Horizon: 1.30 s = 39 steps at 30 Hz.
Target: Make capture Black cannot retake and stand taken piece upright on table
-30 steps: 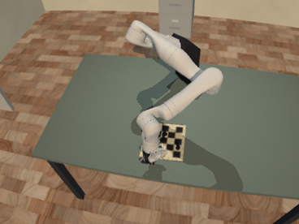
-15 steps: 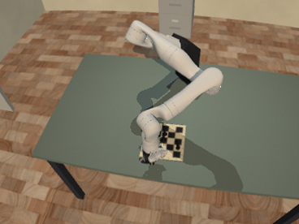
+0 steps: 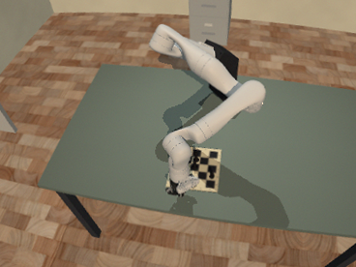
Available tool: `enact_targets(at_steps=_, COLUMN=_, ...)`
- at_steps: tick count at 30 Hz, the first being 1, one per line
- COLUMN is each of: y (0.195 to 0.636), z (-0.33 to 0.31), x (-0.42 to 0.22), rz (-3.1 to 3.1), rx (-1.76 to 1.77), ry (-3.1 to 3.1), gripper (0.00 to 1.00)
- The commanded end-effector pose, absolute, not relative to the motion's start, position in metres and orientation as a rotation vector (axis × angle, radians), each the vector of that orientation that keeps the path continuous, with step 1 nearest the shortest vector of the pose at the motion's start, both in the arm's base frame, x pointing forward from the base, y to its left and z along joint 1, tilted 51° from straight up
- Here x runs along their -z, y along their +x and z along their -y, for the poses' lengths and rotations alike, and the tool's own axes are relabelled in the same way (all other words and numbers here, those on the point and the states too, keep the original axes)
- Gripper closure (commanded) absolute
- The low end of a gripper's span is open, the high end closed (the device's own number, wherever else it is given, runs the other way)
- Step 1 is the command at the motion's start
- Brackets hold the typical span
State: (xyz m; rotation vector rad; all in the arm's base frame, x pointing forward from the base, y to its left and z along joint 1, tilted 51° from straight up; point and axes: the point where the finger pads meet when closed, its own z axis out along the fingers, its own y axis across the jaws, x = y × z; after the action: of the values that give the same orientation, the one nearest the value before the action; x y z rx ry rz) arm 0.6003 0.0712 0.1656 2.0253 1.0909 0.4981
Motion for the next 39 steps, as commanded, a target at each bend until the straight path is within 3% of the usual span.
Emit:
enact_targets(at_steps=1, y=0.600, z=-0.072, x=-0.166, rz=-1.091, rx=-0.500, ry=2.025, gripper=0.93)
enact_targets(at_steps=3, y=0.600, z=-0.072, x=-0.166, rz=-1.091, rx=-0.500, ry=2.025, gripper=0.93)
enact_targets(at_steps=4, y=0.600, z=-0.072, x=-0.166, rz=-1.091, rx=-0.500, ry=2.025, gripper=0.87)
enact_targets(at_steps=6, y=0.600, z=-0.072, x=-0.166, rz=-1.091, rx=-0.500, ry=2.025, gripper=0.87)
enact_targets(at_steps=7, y=0.600, z=-0.072, x=-0.166, rz=-1.091, rx=-0.500, ry=2.025, gripper=0.80)
enact_targets(at_steps=9, y=0.600, z=-0.072, x=-0.166, rz=-1.091, rx=-0.500, ry=2.025, gripper=0.80)
enact_targets(at_steps=10, y=0.600, z=-0.072, x=-0.166, rz=-1.091, rx=-0.500, ry=2.025, gripper=0.73)
enact_targets(at_steps=14, y=0.600, z=-0.072, x=-0.166, rz=-1.091, rx=-0.500, ry=2.025, gripper=0.73)
enact_targets(at_steps=15, y=0.600, z=-0.072, x=-0.166, rz=-1.091, rx=-0.500, ry=2.025, gripper=0.66)
enact_targets(at_steps=31, y=0.597, z=-0.074, x=-0.170, rz=-1.091, rx=-0.500, ry=2.024, gripper=0.66)
enact_targets(at_steps=39, y=0.574, z=-0.090, x=-0.192, rz=-1.091, rx=-0.500, ry=2.024, gripper=0.66)
